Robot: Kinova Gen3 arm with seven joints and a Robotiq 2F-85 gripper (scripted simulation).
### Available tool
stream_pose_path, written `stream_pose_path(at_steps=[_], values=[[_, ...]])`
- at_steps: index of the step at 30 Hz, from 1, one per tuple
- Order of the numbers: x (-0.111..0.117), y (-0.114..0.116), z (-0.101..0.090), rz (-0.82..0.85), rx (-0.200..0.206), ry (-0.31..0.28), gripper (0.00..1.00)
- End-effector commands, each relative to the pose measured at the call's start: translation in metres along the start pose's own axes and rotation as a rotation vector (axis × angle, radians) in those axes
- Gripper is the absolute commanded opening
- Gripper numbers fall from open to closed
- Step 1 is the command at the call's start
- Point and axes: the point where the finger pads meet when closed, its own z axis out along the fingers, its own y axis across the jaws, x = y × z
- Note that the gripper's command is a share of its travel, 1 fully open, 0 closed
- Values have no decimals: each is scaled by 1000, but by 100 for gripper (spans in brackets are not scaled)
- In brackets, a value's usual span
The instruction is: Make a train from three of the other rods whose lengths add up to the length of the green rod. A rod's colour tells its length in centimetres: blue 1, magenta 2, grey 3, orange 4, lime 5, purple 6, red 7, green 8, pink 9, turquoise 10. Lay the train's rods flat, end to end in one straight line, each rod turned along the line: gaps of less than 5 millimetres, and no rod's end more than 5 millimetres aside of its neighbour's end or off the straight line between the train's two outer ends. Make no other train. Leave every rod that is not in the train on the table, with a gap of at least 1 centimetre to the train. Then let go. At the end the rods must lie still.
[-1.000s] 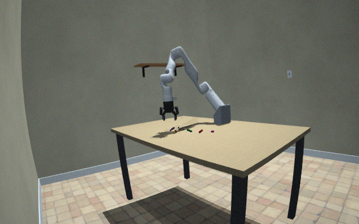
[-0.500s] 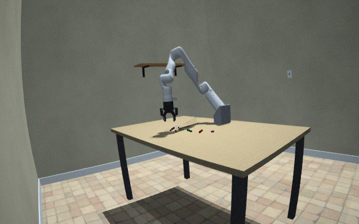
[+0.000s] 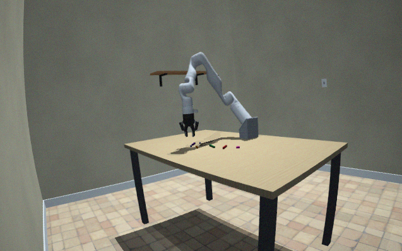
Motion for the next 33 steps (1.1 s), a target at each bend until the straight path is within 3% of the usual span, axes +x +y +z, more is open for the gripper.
stream_pose_path(at_steps=[1, 19, 33], values=[[-1, 0, -1, 0, 0, -2, 24], [-1, 0, 2, -1, 1, -2, 24], [-1, 0, 17, -2, 1, -1, 24]])
